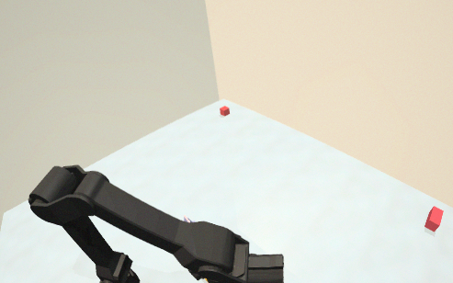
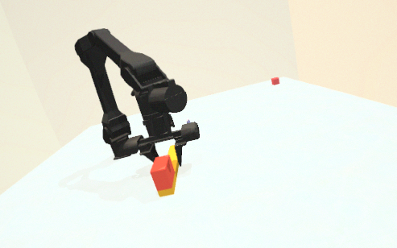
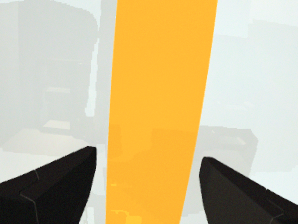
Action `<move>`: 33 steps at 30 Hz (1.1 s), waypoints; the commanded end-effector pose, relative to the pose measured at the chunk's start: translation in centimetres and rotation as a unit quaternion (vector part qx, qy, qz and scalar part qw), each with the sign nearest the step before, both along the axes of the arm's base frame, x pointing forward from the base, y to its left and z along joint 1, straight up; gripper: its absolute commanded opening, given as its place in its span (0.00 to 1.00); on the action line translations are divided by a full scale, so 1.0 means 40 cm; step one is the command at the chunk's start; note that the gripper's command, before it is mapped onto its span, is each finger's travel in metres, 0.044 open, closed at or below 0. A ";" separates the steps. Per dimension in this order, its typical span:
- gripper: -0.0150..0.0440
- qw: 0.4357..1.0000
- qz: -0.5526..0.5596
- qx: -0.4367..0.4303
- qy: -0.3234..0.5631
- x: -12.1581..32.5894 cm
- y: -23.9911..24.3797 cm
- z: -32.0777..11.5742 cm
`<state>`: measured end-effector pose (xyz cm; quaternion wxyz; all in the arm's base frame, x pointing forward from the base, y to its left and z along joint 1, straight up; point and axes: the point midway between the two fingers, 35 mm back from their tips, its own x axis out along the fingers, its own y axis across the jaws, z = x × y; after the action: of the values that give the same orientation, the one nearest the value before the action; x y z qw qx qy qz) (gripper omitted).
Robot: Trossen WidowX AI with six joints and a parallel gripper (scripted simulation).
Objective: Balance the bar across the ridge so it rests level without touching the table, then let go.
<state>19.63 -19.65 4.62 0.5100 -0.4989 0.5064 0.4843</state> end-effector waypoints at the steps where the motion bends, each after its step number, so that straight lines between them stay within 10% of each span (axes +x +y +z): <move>1: 0.48 1.000 0.000 0.000 0.000 0.000 0.000 0.000; 12: 0.25 1.000 0.000 0.000 0.000 0.002 -0.002 0.015; 33: 0.25 1.000 0.001 -0.001 0.001 0.007 -0.008 0.147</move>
<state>19.82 -19.85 9.37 0.5098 -0.4952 0.5068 0.4879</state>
